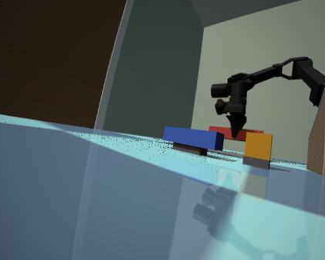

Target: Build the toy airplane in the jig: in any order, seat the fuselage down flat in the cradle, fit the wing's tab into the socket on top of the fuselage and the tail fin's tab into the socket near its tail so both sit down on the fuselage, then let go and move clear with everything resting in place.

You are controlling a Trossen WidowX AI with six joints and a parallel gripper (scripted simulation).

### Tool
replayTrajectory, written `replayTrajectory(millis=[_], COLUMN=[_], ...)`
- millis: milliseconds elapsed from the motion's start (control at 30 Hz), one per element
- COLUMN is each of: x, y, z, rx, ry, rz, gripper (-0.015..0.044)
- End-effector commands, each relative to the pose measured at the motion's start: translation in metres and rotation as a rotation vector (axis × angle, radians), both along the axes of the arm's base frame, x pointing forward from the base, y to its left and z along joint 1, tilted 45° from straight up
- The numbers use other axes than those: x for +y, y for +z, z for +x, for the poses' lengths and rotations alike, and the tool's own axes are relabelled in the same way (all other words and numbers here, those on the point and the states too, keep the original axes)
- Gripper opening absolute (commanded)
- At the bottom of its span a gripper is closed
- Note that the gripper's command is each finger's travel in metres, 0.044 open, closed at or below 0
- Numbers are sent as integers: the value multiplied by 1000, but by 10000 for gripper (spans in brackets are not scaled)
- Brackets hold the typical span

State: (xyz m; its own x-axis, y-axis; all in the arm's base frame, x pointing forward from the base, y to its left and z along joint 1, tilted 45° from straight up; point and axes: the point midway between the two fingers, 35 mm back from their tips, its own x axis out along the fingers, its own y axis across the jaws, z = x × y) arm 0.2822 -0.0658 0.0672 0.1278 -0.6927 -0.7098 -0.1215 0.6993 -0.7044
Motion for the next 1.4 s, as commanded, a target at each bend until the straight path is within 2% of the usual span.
replayTrajectory(millis=[0,667,833,1000,1367], x=[-4,-23,-23,-23,-23], y=[-5,-22,-21,-21,-21], z=[0,3,3,3,3], rx=[6,5,2,2,2], ry=[4,4,-2,-2,-2], rz=[-4,-7,-6,-6,-6], gripper=[195,195,161,30,319])
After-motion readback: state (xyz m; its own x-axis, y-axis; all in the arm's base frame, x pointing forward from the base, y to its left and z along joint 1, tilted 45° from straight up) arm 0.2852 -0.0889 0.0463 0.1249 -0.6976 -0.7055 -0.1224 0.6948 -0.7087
